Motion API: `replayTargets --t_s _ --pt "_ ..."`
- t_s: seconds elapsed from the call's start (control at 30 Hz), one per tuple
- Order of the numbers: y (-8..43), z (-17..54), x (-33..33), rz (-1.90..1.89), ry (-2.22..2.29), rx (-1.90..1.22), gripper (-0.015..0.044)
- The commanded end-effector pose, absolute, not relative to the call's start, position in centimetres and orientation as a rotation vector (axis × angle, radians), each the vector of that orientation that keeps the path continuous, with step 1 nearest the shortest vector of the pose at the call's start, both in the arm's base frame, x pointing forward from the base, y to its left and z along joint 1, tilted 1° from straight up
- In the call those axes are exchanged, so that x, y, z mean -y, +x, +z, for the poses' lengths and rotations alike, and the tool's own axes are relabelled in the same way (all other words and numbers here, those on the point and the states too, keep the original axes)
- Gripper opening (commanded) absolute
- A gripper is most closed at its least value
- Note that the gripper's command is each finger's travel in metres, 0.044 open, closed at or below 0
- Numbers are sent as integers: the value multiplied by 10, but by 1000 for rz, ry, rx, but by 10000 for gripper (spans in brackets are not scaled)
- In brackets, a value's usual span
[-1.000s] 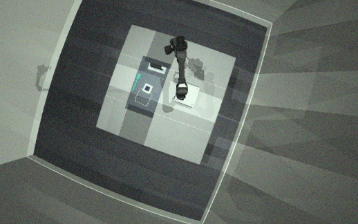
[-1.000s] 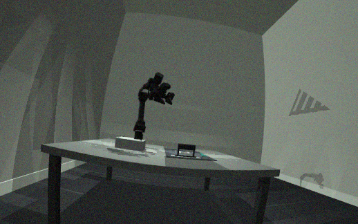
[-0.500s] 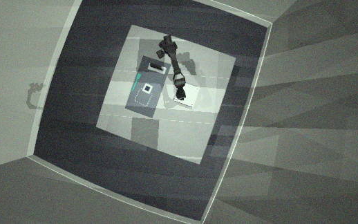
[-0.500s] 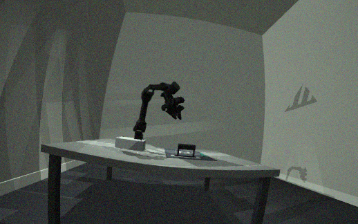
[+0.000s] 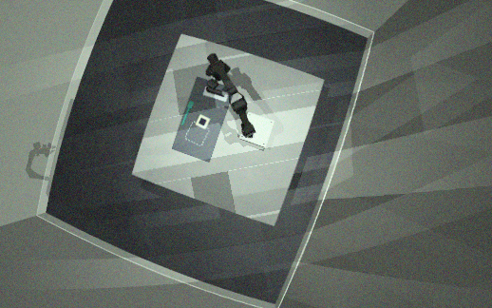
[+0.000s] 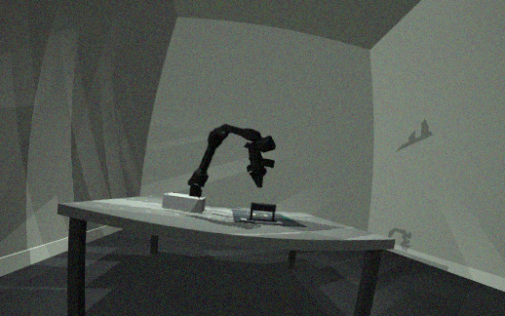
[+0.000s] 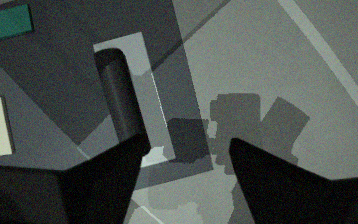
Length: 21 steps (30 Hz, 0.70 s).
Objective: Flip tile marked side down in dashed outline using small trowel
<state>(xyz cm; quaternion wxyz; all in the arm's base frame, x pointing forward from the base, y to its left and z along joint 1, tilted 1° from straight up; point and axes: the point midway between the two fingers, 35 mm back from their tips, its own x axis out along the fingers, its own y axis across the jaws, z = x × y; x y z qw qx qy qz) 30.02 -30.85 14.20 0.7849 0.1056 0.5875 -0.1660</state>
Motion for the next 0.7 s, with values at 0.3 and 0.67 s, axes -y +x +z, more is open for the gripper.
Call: replayTargets --t_s 0.3,0.67 --pt "339 84 261 -86 30 -1540 270" --pt "340 75 262 -86 30 -1540 270"
